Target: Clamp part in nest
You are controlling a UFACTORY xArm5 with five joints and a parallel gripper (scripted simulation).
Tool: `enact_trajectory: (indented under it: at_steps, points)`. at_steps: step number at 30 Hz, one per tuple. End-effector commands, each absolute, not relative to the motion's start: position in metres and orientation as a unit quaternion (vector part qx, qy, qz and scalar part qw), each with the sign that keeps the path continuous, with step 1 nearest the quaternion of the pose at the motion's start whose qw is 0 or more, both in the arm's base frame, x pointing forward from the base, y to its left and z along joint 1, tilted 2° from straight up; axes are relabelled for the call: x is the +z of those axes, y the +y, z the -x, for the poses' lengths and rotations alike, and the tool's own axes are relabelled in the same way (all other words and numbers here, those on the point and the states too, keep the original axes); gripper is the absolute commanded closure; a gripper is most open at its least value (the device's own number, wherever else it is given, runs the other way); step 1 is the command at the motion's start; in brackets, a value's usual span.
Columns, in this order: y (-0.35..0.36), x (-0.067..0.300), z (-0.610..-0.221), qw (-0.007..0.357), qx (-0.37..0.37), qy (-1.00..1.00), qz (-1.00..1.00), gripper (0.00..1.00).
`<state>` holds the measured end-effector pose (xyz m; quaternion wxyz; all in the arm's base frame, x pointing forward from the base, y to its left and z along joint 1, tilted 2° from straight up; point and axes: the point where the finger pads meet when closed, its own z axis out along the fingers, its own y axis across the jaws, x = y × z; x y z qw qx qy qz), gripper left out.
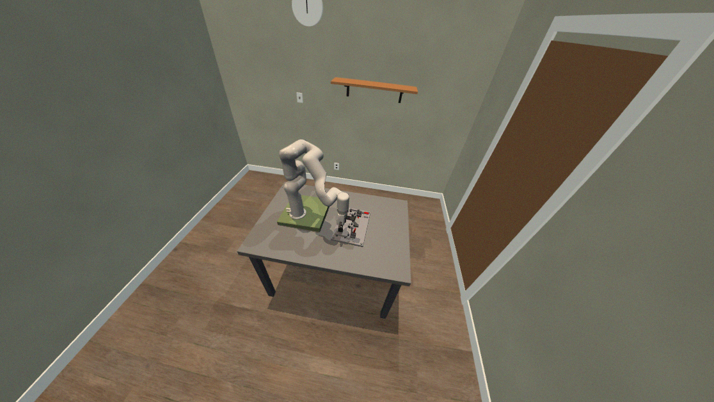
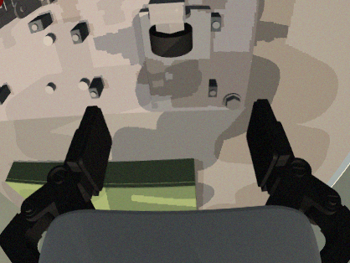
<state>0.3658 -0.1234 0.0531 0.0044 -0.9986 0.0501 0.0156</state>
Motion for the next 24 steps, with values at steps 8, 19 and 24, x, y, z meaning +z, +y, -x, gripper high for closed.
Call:
enact_trajectory:
  at_steps: [8, 19, 24]
  points:
    - [-0.124, 0.058, -0.367, 0.004, 0.014, 0.05, 0.999, 0.53]
    - [-0.124, 0.126, -0.369, 0.004, 0.014, 0.05, 0.999, 0.53]
    - [-0.124, 0.154, -0.37, 0.004, 0.014, 0.05, 0.999, 0.53]
